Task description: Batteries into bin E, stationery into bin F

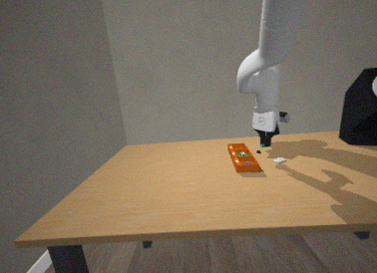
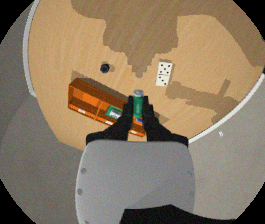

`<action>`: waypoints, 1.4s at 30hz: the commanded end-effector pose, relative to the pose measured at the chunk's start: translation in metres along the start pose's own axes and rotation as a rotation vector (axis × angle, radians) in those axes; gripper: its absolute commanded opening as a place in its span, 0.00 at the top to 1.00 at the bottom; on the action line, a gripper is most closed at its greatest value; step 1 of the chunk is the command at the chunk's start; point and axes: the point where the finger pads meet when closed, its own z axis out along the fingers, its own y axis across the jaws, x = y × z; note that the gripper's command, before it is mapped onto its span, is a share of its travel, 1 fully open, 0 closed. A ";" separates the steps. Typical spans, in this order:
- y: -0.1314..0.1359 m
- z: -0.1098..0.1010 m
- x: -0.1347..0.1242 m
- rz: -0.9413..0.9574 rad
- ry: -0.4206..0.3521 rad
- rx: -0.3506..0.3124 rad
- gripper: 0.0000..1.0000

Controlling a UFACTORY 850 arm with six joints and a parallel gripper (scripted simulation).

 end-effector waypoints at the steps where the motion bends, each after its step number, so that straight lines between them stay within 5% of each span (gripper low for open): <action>1: 0.000 -0.001 0.000 0.000 -0.001 0.001 1.00; 11: 0.000 0.007 0.000 0.000 -0.001 0.001 1.00; 20: 0.004 0.007 -0.041 0.000 -0.001 0.001 1.00; 31: 0.011 0.007 -0.107 -0.452 0.000 0.001 1.00; 42: 0.012 0.007 -0.121 -0.825 0.004 -0.001 1.00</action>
